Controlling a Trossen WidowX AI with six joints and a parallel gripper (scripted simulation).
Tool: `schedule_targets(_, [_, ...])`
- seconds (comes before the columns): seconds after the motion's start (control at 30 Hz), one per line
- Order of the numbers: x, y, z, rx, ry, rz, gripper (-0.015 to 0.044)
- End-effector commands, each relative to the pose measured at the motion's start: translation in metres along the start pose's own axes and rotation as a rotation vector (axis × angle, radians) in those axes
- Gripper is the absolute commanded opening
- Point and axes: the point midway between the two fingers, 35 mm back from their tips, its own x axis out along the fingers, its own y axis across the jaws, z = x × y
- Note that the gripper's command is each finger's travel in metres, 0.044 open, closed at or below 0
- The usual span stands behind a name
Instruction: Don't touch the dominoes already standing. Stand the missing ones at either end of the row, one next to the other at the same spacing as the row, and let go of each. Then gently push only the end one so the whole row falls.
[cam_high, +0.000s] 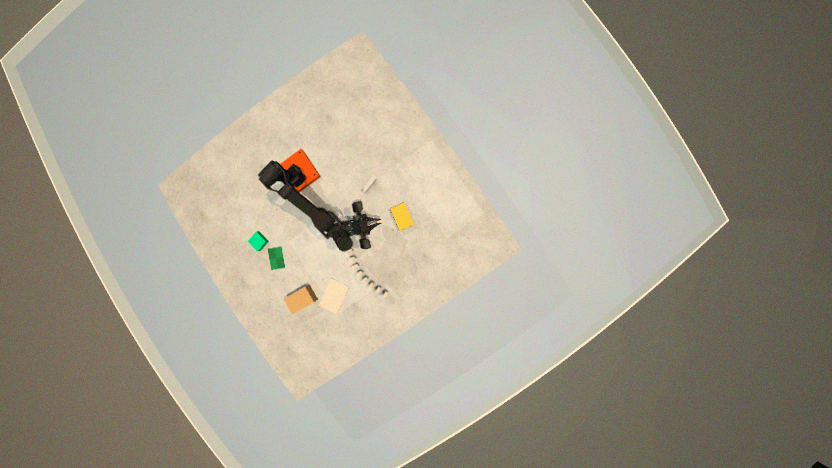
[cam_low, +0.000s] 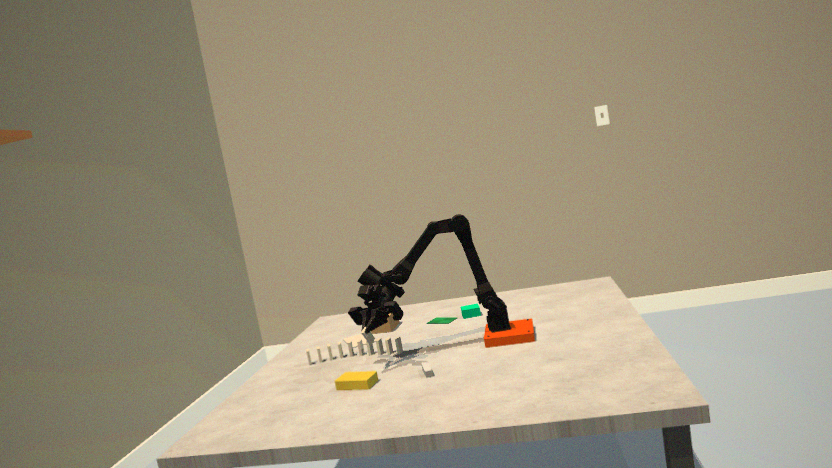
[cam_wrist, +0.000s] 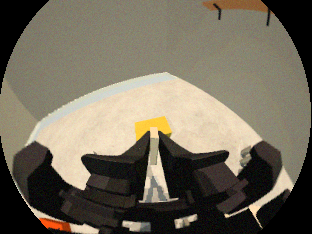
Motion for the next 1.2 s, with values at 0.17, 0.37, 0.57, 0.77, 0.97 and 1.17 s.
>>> schedule_targets(0.17, [-0.017, 0.011, -0.007, -0.027, -0.149, 0.048, 0.0030])
schedule_targets(0.37, [-0.030, 0.021, -0.011, -0.061, -0.231, 0.082, 0.0030])
schedule_targets(0.57, [-0.044, 0.035, -0.016, -0.102, -0.303, 0.120, 0.0030])
schedule_targets(0.77, [-0.059, 0.050, -0.023, -0.149, -0.363, 0.159, 0.0030])
schedule_targets(0.97, [-0.060, 0.052, -0.023, -0.154, -0.369, 0.164, 0.0030])
schedule_targets(1.17, [-0.060, 0.052, -0.023, -0.154, -0.369, 0.164, 0.0030])
